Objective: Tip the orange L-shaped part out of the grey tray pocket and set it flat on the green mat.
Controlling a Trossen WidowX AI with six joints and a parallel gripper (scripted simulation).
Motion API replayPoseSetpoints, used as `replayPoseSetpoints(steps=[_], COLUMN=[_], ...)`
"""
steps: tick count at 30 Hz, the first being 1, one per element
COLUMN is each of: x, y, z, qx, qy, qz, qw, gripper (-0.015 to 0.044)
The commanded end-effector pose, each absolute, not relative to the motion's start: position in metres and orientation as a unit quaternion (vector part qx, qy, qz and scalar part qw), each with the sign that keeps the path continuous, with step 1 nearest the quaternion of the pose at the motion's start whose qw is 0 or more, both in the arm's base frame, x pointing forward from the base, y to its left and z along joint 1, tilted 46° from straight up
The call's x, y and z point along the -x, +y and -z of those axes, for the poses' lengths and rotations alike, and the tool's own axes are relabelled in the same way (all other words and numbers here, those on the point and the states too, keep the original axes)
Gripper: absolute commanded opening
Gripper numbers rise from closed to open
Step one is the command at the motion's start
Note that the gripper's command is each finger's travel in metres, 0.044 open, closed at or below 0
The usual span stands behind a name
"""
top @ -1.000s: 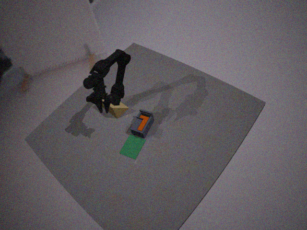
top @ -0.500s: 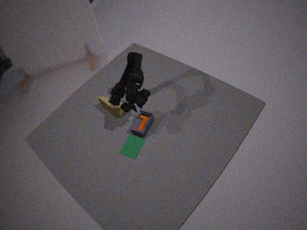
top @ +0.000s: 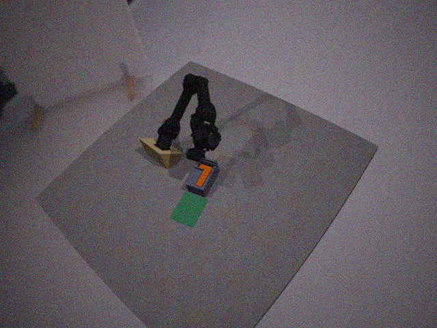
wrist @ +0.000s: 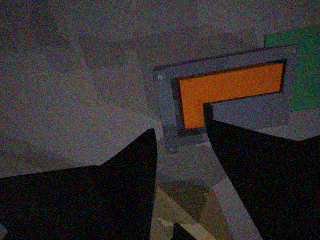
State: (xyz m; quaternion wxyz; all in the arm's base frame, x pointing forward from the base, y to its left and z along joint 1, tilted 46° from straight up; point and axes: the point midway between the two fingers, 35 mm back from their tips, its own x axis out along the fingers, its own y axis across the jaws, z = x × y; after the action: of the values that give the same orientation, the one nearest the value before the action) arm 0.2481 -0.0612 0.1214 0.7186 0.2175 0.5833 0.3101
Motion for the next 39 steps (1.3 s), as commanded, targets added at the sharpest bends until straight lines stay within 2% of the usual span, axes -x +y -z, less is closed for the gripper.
replayPoseSetpoints(steps=[1,5,39], x=[-0.252,-0.253,-0.258], y=[-0.038,-0.013,0.013], z=[-0.103,-0.080,-0.056], qx=[-0.218,-0.219,-0.219], qy=[0.584,0.582,0.582], qz=[-0.315,-0.317,-0.318], qw=[0.716,0.716,0.716], gripper=[0.0180,0.0180,0.0180])
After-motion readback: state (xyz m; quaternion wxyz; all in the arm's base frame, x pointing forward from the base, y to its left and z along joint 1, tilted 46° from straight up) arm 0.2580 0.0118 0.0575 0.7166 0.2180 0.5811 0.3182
